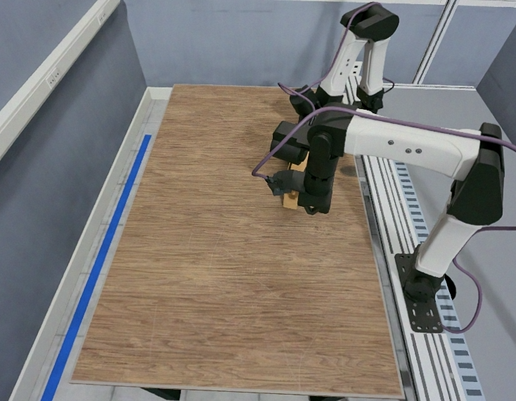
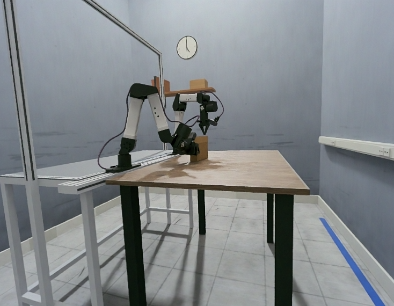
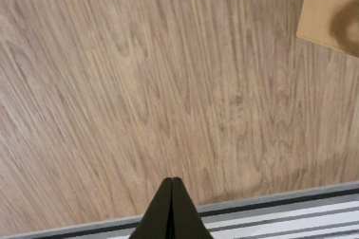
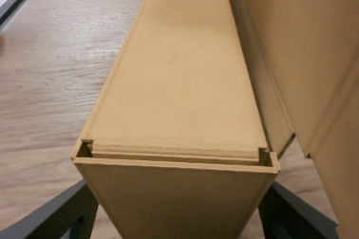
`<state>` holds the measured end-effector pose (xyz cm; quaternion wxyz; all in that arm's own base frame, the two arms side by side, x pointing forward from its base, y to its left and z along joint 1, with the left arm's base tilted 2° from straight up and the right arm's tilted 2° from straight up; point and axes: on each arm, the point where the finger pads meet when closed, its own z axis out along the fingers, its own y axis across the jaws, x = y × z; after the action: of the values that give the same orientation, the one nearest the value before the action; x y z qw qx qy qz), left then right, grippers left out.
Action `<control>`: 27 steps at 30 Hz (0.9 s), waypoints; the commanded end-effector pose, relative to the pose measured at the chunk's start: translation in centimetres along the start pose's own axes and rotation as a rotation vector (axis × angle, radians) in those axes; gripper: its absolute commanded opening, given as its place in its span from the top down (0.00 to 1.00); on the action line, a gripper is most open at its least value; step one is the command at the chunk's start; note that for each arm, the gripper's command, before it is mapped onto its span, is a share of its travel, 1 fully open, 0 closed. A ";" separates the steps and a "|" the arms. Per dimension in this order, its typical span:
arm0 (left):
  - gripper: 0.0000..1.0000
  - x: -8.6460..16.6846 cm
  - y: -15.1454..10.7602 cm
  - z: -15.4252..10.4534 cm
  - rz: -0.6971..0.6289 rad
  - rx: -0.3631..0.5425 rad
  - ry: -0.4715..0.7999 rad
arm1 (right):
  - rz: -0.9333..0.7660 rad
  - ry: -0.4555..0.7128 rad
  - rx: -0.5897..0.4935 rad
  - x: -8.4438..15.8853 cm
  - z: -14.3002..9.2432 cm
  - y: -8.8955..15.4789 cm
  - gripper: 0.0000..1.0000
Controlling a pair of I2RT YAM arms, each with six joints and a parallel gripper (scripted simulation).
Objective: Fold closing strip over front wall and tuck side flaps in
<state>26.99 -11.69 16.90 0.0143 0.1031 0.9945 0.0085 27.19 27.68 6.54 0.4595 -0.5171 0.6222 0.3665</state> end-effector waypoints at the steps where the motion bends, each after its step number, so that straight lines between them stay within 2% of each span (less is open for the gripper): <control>1: 0.99 -0.2 -0.1 -0.5 0.012 0.008 -0.024 | -0.013 -0.011 0.002 -0.5 0.0 -0.2 0.27; 10: 0.99 -0.2 -0.1 -0.5 0.012 0.008 -0.024 | -0.013 -0.011 0.002 -0.5 0.0 -0.2 0.20; 11: 0.99 -0.2 -0.1 -0.5 0.012 0.008 -0.024 | -0.043 -0.033 0.012 -2.0 -0.4 -1.0 0.20; 14: 0.99 -0.2 -0.1 -0.5 0.012 0.008 -0.024 | -0.008 -0.006 -0.003 -0.4 -0.9 0.2 0.20; 27: 0.99 -0.2 -0.1 -0.5 0.012 0.008 -0.024 | -0.011 -0.008 -0.002 -0.5 -2.0 0.1 0.20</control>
<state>26.99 -11.69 16.90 0.0143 0.1032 0.9945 0.0085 27.23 26.59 7.35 0.4655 -0.5164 0.6192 0.3650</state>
